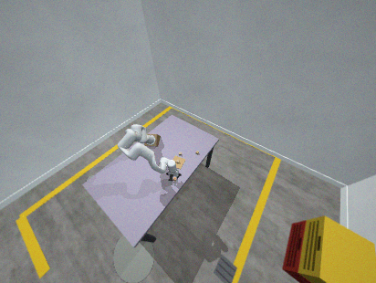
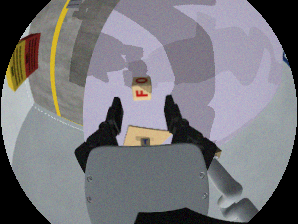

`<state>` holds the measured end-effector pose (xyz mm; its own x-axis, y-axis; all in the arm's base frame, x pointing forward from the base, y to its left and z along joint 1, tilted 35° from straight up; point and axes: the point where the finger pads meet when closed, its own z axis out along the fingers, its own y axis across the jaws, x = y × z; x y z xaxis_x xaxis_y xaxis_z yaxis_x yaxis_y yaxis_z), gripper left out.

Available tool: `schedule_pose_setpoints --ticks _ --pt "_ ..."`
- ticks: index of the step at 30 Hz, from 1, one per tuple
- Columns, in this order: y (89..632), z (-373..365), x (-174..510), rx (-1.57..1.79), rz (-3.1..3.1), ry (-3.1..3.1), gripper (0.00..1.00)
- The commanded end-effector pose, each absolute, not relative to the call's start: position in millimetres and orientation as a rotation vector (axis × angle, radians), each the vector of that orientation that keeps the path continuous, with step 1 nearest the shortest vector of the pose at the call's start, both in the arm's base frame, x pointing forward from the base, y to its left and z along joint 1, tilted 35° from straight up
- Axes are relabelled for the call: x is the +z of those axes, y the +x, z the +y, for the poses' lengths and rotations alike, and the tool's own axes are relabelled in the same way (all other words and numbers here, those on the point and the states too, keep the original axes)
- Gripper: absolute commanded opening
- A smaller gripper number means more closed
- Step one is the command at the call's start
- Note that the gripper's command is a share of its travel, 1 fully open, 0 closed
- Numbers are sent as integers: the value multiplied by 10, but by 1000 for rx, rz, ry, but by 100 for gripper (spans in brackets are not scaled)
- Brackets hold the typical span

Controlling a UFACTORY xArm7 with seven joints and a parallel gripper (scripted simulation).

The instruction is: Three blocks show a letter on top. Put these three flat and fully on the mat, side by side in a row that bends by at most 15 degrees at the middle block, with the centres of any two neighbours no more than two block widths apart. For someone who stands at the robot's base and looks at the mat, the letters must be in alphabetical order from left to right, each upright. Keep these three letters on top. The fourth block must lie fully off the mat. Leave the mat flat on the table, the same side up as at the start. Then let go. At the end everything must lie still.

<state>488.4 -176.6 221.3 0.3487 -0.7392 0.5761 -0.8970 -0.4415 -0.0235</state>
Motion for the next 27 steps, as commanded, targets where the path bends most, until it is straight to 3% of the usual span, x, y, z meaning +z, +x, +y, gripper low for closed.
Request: schedule_pose_setpoints --ticks 1,27 --pt "4909 -1782 2184 758 -1454 2321 69" --pt "4932 -1825 2117 758 -1454 2321 69"
